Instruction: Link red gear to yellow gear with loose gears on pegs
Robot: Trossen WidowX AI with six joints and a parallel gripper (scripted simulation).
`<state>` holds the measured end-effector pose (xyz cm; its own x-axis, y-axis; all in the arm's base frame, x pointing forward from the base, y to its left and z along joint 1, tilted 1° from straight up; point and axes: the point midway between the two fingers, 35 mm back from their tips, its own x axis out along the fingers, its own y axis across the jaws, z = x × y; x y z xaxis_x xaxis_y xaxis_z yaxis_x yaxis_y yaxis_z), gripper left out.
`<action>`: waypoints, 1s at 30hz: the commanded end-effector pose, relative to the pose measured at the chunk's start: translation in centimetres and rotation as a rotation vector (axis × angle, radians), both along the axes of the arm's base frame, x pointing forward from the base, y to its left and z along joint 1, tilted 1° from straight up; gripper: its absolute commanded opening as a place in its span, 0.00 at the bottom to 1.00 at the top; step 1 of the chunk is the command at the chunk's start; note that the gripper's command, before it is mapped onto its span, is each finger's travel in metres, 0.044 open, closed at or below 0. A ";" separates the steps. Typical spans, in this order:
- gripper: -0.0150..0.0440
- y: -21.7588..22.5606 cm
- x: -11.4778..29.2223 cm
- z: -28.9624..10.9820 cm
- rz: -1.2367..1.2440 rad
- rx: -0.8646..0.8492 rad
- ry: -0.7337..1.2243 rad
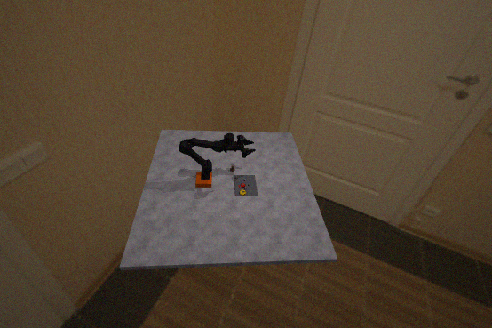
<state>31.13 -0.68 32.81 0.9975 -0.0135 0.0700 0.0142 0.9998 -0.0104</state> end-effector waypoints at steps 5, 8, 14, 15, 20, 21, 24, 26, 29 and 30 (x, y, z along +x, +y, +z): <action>1.00 2.3 1.9 -5.0 0.056 0.205 0.254; 1.00 4.4 2.5 -9.4 0.060 0.365 0.480; 1.00 8.4 0.4 -17.9 -0.083 0.627 0.958; 1.00 8.9 -0.3 -19.1 -0.127 0.659 1.033; 1.00 10.5 -5.9 -24.1 -0.436 0.747 1.363; 1.00 10.6 -7.1 -24.7 -0.514 0.750 1.415; 1.00 10.7 -9.0 -25.5 -0.631 0.745 1.479; 1.00 11.1 -8.6 -25.5 -0.630 0.746 1.478; 1.00 11.1 -8.6 -25.5 -0.630 0.746 1.478; 1.00 11.1 -8.6 -25.5 -0.630 0.746 1.478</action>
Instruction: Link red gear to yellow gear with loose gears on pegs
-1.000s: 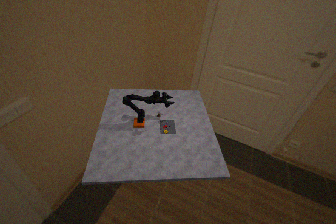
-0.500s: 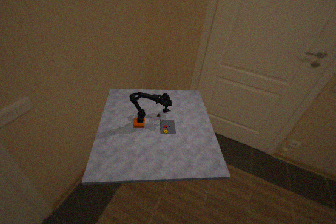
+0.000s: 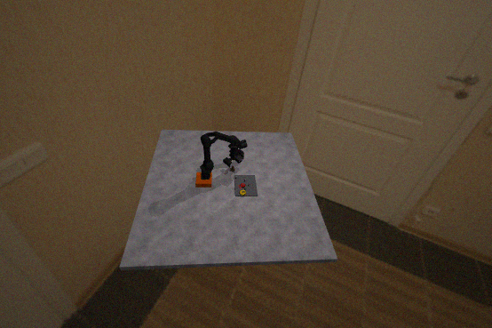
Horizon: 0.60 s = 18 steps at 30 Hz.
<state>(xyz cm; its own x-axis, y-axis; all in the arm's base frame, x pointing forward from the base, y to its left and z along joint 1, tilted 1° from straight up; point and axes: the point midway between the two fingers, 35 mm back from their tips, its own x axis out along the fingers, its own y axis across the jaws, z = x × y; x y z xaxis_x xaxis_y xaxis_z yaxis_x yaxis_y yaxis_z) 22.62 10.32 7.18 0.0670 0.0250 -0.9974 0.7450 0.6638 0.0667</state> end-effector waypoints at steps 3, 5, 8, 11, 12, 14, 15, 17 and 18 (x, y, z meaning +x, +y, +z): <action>1.00 0.2 -0.1 0.2 -0.026 -0.013 0.020; 1.00 0.2 -0.1 -0.3 -0.026 -0.013 0.020; 1.00 0.3 -0.1 -1.3 -0.026 -0.013 0.020; 1.00 0.3 -0.1 -1.4 -0.026 -0.013 0.020; 1.00 0.3 0.0 -1.4 -0.026 -0.013 0.020; 1.00 0.3 0.0 -1.7 -0.026 -0.013 0.020; 1.00 0.3 0.0 -1.9 -0.026 -0.013 0.020; 1.00 0.3 0.0 -2.2 -0.026 -0.013 0.020; 1.00 0.3 0.0 -2.4 -0.026 -0.013 0.020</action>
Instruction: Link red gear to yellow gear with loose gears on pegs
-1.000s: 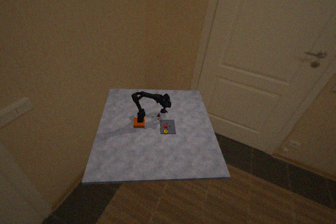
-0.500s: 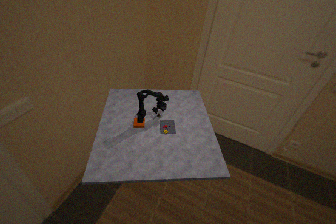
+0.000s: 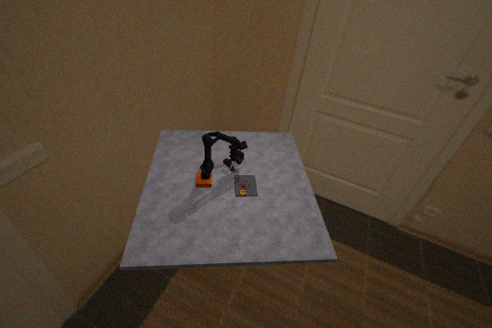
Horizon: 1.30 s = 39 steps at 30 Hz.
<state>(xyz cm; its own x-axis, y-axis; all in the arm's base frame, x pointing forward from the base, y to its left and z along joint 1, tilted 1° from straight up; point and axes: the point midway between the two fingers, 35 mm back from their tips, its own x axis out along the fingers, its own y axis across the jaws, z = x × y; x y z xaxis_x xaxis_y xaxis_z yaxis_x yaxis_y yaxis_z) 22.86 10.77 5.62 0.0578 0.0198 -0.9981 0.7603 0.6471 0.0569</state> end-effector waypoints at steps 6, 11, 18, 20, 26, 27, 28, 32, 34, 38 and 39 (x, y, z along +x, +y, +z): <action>1.00 -0.2 -0.2 -1.8 -0.004 -0.009 0.011; 1.00 -0.2 -0.2 -2.5 -0.004 -0.009 0.011; 1.00 -0.2 -0.2 -2.5 -0.004 -0.009 0.011; 1.00 -0.2 -0.2 -2.5 -0.004 -0.009 0.011; 0.73 -0.2 -0.2 -2.5 -0.004 -0.009 0.011; 0.69 -0.2 -0.2 -2.5 -0.004 -0.009 0.011; 0.64 -0.2 -0.2 -2.5 -0.004 -0.009 0.011; 0.47 -0.2 -0.2 -2.5 -0.004 -0.009 0.011; 0.38 -0.2 -0.2 -2.5 -0.004 -0.009 0.011; 0.33 -0.2 -0.2 -2.5 -0.004 -0.009 0.011; 0.32 -0.2 -0.2 -2.5 -0.004 -0.009 0.011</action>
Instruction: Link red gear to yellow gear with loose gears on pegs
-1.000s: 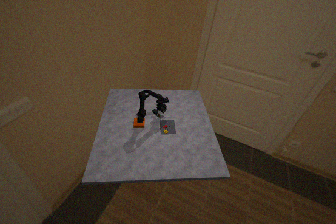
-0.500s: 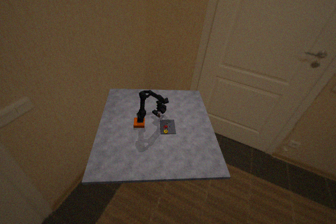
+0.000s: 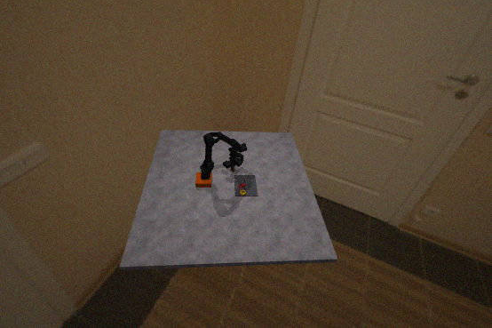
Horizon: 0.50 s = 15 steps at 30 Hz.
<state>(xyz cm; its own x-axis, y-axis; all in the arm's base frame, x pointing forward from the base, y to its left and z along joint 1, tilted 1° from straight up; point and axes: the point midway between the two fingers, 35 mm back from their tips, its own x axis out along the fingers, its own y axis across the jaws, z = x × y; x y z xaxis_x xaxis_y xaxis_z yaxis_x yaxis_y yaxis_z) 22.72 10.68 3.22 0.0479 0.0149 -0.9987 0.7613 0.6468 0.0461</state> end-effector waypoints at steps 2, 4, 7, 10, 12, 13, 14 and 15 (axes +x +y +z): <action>0.30 -0.1 0.0 -0.1 -0.003 -0.004 0.001; 0.25 -0.1 0.0 -0.1 -0.003 -0.004 0.001; 0.25 0.0 0.0 0.2 -0.003 -0.004 0.001; 0.25 0.0 0.2 0.8 -0.003 -0.004 0.000; 0.25 0.1 0.3 1.2 -0.003 -0.004 0.000; 0.25 0.1 0.4 1.4 -0.003 -0.004 0.000; 0.25 0.1 0.4 1.6 -0.003 -0.004 0.000; 0.25 0.1 0.5 1.8 -0.003 -0.004 0.000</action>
